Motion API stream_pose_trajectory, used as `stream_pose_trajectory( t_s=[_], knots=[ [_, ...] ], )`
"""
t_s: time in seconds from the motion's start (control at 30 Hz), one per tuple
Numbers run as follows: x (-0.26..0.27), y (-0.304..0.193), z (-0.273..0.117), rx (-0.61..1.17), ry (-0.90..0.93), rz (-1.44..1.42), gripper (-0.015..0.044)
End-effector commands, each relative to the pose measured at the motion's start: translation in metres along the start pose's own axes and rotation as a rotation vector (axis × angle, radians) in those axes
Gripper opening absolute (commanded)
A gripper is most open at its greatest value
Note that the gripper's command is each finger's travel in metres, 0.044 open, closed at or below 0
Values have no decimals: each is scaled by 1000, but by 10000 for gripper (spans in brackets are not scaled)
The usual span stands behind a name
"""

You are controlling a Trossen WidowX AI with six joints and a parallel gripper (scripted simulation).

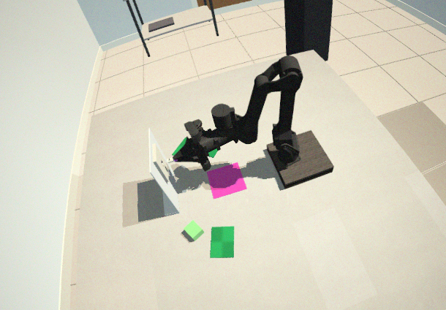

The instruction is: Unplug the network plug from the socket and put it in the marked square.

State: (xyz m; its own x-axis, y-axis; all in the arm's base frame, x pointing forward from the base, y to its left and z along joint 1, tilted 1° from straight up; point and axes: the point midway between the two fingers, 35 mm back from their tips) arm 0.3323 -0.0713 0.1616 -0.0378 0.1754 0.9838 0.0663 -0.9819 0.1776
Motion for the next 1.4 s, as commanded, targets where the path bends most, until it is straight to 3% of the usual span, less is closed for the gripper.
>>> stream_pose_trajectory(
  t_s=[0.0, 1.37],
  knots=[
    [-1, -2, -5, 4, -3, 5, 0],
    [-1, -3, -26, 4, -5, 5, 0]
  ],
)
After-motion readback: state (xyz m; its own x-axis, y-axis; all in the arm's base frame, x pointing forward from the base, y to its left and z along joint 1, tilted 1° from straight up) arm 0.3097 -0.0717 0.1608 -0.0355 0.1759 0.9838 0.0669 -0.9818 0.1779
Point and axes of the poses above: the point midway between the two fingers, 35 mm back from their tips, its own z axis out along the fingers, its own x axis across the jaws, y = z × x, and after that the axes turned 8 degrees about -z, right-handed
